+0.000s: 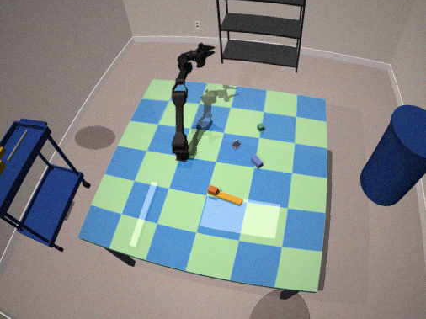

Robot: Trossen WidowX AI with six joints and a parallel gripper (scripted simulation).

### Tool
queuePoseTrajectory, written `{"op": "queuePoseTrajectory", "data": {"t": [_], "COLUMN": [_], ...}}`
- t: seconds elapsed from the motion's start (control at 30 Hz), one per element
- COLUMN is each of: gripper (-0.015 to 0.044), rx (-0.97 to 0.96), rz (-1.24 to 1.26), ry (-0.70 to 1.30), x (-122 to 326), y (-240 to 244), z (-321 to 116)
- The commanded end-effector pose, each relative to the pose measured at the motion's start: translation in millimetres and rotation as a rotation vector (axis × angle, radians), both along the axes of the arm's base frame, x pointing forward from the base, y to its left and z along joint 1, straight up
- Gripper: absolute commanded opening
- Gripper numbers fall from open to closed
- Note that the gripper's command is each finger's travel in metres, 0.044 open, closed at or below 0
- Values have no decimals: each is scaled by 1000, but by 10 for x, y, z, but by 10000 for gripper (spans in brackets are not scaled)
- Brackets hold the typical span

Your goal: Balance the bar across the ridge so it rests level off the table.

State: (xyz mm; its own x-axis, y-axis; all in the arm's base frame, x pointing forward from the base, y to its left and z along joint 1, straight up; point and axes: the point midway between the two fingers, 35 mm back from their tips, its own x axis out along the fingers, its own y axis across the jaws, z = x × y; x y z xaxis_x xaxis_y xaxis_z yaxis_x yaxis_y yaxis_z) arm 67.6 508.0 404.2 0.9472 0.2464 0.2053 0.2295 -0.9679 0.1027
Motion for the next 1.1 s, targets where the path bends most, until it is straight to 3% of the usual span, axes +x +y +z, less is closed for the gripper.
{"op": "queuePoseTrajectory", "data": {"t": [0.0, 0.63, 1.07], "gripper": [315, 315, 315], "rx": [-103, -649, -1061], "rz": [-32, -209, -349], "ry": [-53, -280, -323], "x": [161, 1134, 2066], "y": [5, -42, -251], "z": [59, 193, 114]}}
